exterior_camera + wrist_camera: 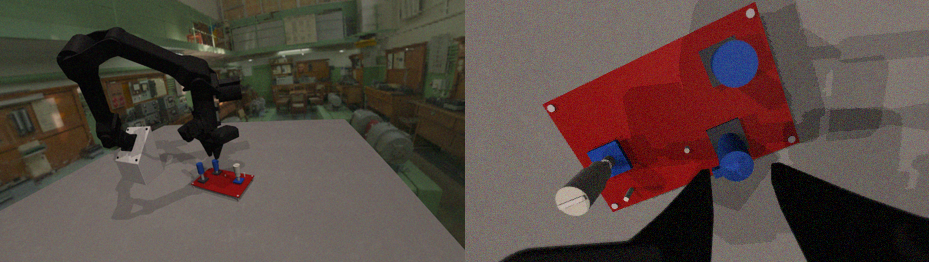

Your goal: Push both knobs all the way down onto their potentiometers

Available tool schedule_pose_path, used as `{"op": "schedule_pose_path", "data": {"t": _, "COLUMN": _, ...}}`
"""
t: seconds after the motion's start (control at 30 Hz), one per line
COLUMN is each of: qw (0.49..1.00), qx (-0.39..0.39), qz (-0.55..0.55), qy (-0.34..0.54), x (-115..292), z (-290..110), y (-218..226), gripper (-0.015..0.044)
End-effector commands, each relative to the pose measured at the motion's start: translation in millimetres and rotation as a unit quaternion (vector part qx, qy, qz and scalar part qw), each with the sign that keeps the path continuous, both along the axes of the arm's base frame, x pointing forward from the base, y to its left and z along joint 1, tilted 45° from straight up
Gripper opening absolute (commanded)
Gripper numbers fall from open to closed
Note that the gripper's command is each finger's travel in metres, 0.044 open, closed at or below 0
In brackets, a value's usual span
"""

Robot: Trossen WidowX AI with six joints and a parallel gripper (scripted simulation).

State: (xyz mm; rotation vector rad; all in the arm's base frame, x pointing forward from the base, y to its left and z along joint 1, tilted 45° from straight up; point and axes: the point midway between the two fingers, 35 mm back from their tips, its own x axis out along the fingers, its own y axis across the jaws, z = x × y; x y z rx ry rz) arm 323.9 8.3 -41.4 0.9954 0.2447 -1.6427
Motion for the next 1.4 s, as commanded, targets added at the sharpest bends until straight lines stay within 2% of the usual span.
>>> {"op": "schedule_pose_path", "data": {"t": 0.0, "qw": 1.000, "qx": 0.004, "qz": 0.009, "qy": 0.005, "x": 0, "z": 0, "y": 3, "gripper": 0.0157}}
{"op": "schedule_pose_path", "data": {"t": 0.2, "qw": 0.996, "qx": 0.018, "qz": 0.076, "qy": 0.053, "x": 4, "z": 6, "y": 15, "gripper": 0.0000}}
{"op": "schedule_pose_path", "data": {"t": 0.47, "qw": 0.974, "qx": 0.014, "qz": 0.174, "qy": 0.148, "x": 9, "z": 9, "y": 16, "gripper": 0.0000}}
{"op": "schedule_pose_path", "data": {"t": 0.77, "qw": 0.926, "qx": 0.011, "qz": 0.280, "qy": 0.252, "x": 15, "z": 12, "y": 16, "gripper": 0.0000}}
{"op": "schedule_pose_path", "data": {"t": 1.07, "qw": 0.856, "qx": 0.007, "qz": 0.380, "qy": 0.350, "x": 21, "z": 15, "y": 15, "gripper": 0.0000}}
{"op": "schedule_pose_path", "data": {"t": 1.37, "qw": 0.765, "qx": 0.003, "qz": 0.470, "qy": 0.440, "x": 27, "z": 18, "y": 15, "gripper": 0.0000}}
